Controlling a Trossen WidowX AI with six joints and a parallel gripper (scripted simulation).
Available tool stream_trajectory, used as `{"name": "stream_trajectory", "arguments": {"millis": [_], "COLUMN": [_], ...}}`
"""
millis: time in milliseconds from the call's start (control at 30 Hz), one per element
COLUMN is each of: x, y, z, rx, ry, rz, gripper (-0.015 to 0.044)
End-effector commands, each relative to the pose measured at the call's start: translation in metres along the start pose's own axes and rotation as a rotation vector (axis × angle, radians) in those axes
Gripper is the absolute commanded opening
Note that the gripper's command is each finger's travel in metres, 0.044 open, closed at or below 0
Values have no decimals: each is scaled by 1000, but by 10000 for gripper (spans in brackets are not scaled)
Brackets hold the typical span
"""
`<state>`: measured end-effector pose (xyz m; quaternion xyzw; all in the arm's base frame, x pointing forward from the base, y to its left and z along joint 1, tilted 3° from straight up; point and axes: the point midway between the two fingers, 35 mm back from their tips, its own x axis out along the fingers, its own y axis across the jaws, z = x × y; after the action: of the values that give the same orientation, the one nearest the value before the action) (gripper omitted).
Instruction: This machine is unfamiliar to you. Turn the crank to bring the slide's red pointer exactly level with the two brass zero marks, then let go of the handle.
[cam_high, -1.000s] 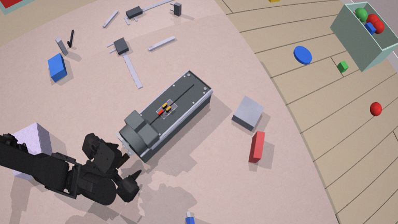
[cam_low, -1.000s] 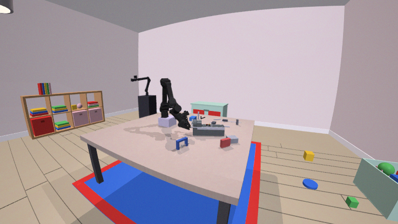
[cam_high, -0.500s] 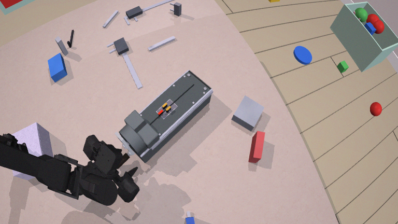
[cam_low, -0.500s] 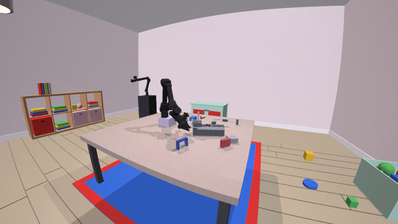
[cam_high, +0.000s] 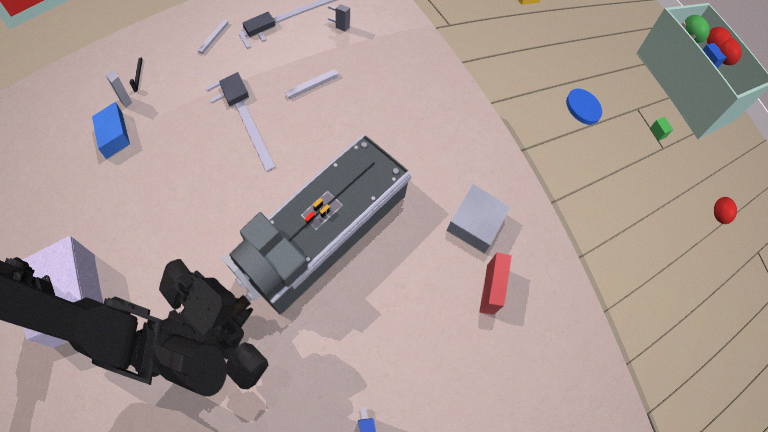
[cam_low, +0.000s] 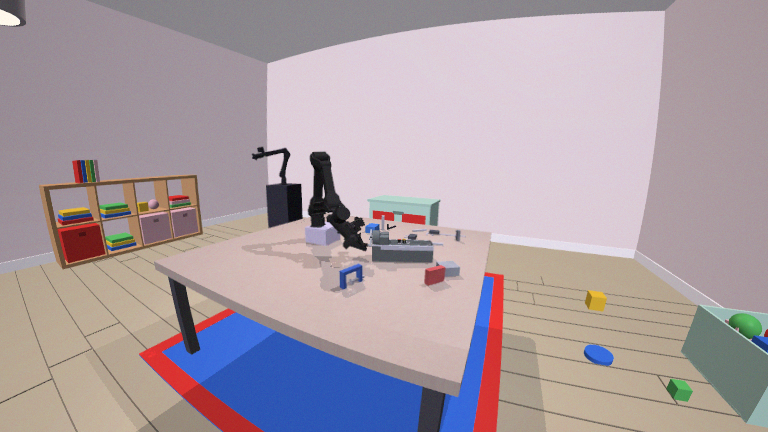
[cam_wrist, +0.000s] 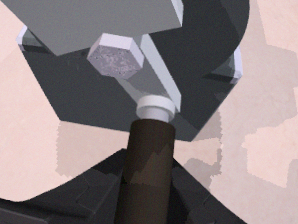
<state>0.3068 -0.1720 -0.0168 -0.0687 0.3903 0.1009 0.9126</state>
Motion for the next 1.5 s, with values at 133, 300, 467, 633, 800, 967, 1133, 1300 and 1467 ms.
{"name": "stream_trajectory", "arguments": {"millis": [133,300,467,633,800,967,1133,1300,1467], "x": [-2,-4,-5,-5,-5,-5,-6,-6,-6], "y": [-4,-9,-10,-10,-10,-11,-11,-11,-11], "z": [2,5,5,5,6,6,6,6,6], "rx": [-4,-4,-4,-4,-4,-4,-4,-4,-4], "ry": [4,4,4,4,4,4,4,4,4], "rz": [-2,-2,-2,-2,-3,-3,-3,-3,-3], "gripper": [0,0,0,0,0,0,0,0,0]}}
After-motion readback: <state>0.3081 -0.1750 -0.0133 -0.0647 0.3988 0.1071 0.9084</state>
